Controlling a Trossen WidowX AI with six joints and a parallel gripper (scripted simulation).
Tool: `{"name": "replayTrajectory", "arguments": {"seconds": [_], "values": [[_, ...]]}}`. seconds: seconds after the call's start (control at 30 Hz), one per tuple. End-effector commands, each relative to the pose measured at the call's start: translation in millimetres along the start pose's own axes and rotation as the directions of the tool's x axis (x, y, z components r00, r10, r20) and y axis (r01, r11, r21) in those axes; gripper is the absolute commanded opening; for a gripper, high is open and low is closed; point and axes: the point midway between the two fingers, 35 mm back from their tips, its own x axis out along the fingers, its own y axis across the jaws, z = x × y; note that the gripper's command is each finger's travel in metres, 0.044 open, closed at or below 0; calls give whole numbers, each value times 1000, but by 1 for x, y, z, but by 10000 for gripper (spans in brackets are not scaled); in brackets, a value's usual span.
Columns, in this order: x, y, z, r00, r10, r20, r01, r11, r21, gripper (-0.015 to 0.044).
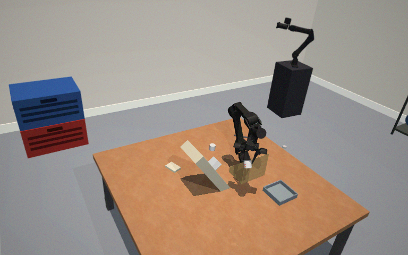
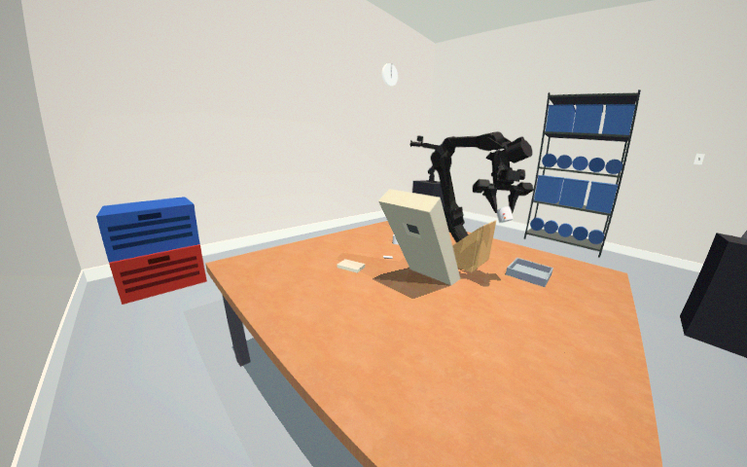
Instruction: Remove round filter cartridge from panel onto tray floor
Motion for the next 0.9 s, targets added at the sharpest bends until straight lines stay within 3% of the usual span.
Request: {"name": "replayTrajectory", "arguments": {"seconds": [0.0, 0.2, 0.43, 0.87], "values": [[3, 32, -2, 997, 77, 0, -76, 985, -153, 0], [4, 74, -7, 982, 190, 2, -176, 916, -361, 0], [5, 79, -10, 980, 201, 0, -186, 907, -379, 0], [34, 153, -76, 942, 330, -63, -302, 752, -586, 0]]}}
